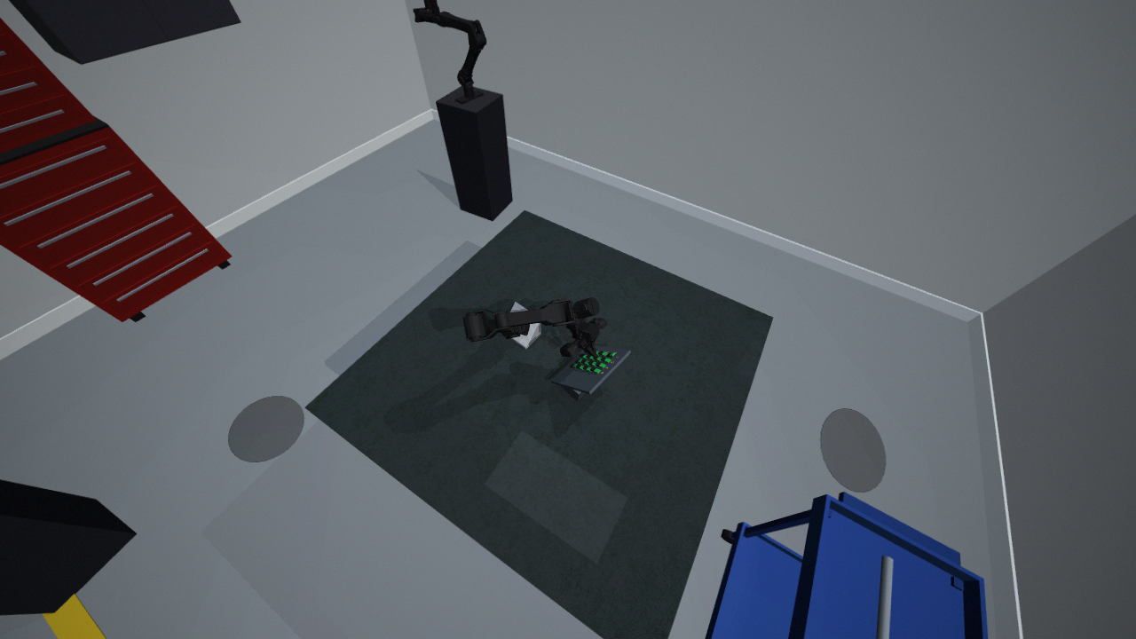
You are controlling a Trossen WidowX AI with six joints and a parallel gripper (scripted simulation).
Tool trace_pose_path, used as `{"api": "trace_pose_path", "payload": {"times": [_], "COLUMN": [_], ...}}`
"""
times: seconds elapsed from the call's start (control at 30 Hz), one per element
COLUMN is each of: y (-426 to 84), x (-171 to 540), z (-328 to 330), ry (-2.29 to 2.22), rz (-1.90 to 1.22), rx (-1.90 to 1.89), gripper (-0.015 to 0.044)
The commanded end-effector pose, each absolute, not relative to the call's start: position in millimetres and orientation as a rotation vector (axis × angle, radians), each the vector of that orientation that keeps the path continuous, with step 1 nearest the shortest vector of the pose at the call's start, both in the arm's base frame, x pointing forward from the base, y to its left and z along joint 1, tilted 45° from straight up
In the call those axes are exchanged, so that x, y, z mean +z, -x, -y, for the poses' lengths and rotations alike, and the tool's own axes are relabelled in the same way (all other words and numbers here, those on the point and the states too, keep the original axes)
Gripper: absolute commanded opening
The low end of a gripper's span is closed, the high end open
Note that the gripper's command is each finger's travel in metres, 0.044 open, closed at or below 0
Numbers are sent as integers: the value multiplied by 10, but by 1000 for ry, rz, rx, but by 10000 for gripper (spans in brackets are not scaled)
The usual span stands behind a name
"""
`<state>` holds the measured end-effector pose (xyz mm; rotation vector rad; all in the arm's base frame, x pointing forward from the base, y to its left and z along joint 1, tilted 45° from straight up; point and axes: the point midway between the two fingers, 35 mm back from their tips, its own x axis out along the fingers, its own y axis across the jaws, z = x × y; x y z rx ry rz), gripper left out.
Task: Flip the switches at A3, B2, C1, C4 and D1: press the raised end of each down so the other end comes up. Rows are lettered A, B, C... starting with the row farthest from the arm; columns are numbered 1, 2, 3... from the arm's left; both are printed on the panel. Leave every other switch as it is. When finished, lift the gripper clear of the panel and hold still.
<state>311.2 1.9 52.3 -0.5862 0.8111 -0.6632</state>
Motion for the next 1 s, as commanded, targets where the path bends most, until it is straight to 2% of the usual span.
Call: {"api": "trace_pose_path", "payload": {"times": [0.0,0.97], "y": [-3115,-3129], "x": [514,501], "z": [-23,-3], "ry": [588,588], "rz": [-814,-813], "rx": [-659,-659], "gripper": [0,0]}}
